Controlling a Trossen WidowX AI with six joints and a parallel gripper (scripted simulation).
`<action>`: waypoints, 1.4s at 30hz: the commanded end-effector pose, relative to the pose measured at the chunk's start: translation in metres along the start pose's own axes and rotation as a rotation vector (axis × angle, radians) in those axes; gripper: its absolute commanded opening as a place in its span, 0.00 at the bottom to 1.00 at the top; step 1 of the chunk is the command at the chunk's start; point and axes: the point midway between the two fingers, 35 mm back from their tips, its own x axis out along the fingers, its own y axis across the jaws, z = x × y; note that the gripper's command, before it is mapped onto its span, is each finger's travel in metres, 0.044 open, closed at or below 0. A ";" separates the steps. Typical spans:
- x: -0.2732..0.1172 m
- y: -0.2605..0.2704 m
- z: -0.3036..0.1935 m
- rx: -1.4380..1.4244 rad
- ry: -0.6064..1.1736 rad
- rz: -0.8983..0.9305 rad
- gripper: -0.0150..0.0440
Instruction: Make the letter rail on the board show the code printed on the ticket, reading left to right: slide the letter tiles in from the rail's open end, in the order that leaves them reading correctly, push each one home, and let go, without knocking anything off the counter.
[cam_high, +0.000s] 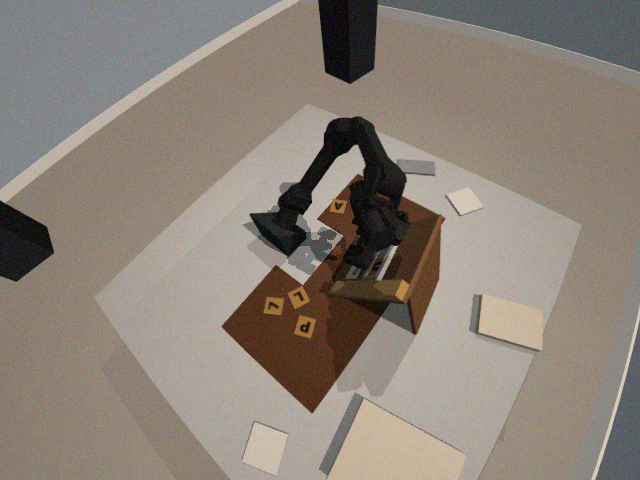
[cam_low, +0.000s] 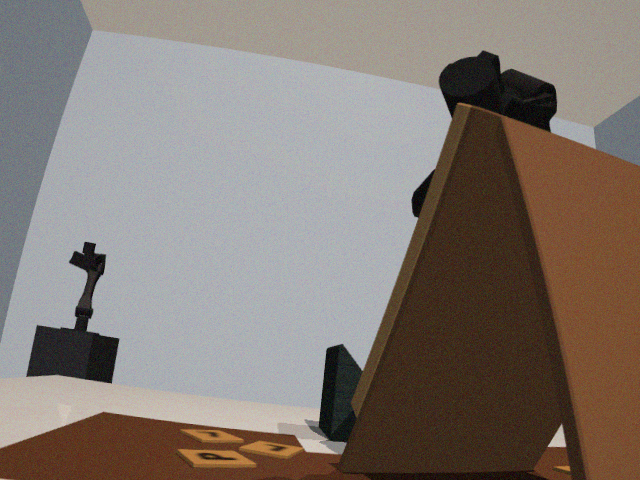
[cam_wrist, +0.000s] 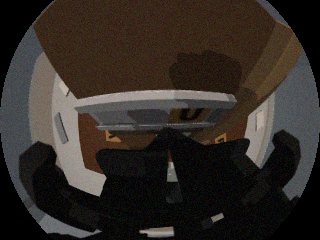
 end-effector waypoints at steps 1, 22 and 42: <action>0.002 0.001 0.003 -0.001 -0.001 0.002 0.25; 0.010 0.002 0.009 -0.002 -0.002 0.002 0.25; 0.017 0.003 0.015 -0.002 -0.002 0.002 0.25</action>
